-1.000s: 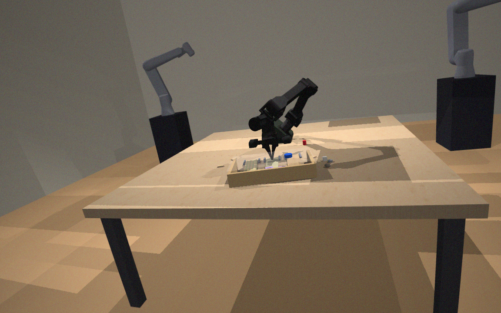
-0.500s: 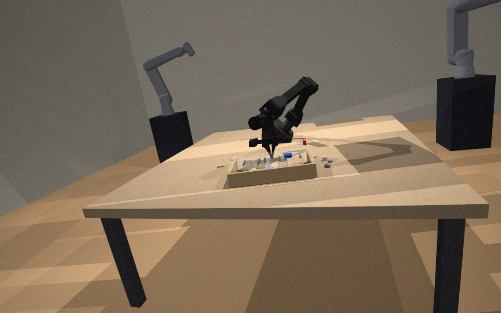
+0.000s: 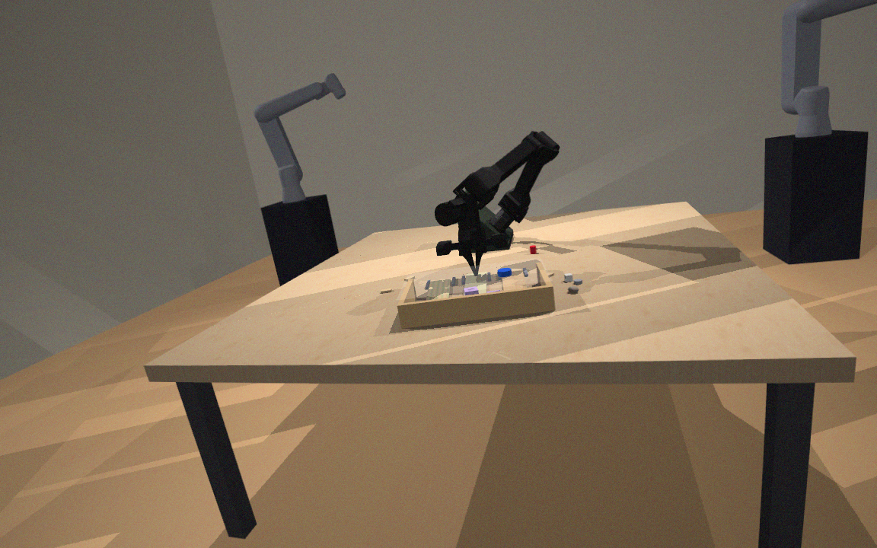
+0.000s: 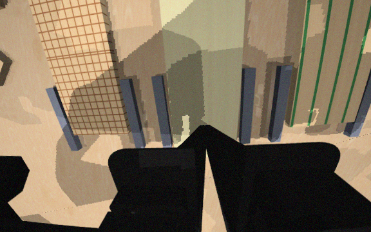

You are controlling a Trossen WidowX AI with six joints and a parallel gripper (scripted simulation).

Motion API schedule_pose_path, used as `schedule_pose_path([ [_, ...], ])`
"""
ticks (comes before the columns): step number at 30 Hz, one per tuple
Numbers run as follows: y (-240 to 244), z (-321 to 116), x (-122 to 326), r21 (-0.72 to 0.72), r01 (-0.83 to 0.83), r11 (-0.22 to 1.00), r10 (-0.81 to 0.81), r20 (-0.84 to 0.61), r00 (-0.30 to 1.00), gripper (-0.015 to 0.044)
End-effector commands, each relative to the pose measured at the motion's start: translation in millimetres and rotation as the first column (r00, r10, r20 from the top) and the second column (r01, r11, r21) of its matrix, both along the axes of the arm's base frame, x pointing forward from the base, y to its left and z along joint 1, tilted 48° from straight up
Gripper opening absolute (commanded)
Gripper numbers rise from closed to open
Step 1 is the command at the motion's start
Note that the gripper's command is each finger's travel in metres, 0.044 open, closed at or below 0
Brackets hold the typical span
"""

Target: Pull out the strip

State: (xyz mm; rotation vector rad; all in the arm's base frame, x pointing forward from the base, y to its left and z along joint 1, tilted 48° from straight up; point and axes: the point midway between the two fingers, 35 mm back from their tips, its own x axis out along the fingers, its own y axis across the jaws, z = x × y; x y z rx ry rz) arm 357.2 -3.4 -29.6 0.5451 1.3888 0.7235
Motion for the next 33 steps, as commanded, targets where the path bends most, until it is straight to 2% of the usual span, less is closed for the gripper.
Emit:
schedule_pose_path([
  [1, 2, -4, -11, -0.002, -0.011, 1.0, 0.011, -0.015, 1.0, 0.0],
  [33, -2, -11, -59, -0.003, -0.011, 1.0, 0.011, -0.018, 1.0, 0.0],
])
